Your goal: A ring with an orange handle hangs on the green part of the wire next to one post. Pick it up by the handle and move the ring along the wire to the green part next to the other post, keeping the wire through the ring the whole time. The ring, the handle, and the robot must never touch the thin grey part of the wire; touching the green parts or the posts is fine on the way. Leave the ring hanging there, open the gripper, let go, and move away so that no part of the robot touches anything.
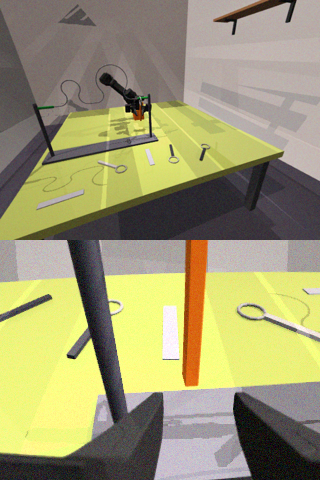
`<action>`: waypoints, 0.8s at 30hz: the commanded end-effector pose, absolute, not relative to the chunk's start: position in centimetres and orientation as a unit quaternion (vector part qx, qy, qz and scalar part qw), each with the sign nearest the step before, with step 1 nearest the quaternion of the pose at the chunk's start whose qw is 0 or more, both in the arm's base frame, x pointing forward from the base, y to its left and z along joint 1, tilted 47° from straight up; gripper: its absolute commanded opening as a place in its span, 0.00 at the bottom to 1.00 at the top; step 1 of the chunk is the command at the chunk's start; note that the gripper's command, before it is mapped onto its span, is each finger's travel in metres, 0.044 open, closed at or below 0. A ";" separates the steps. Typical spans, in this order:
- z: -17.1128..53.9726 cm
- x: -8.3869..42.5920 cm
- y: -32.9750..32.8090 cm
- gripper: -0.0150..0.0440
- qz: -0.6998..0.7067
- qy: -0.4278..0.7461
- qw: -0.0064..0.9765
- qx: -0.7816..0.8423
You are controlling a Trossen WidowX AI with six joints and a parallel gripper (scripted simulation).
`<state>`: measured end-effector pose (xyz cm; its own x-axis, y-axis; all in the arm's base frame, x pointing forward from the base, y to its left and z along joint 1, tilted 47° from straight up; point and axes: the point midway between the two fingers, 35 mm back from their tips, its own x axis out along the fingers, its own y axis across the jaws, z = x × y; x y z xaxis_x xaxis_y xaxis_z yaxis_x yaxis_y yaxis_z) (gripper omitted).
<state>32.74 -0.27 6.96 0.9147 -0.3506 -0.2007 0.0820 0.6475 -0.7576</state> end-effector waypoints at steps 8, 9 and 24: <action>7.5 28.1 0.9 0.84 -0.121 0.167 0.892 -0.403; 7.5 28.1 0.9 0.88 -0.121 0.167 0.892 -0.403; 7.5 28.1 0.9 1.00 -0.121 0.167 0.892 -0.403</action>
<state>28.33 1.00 7.66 0.9179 -0.3453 -0.1957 0.0816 0.6467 -0.7584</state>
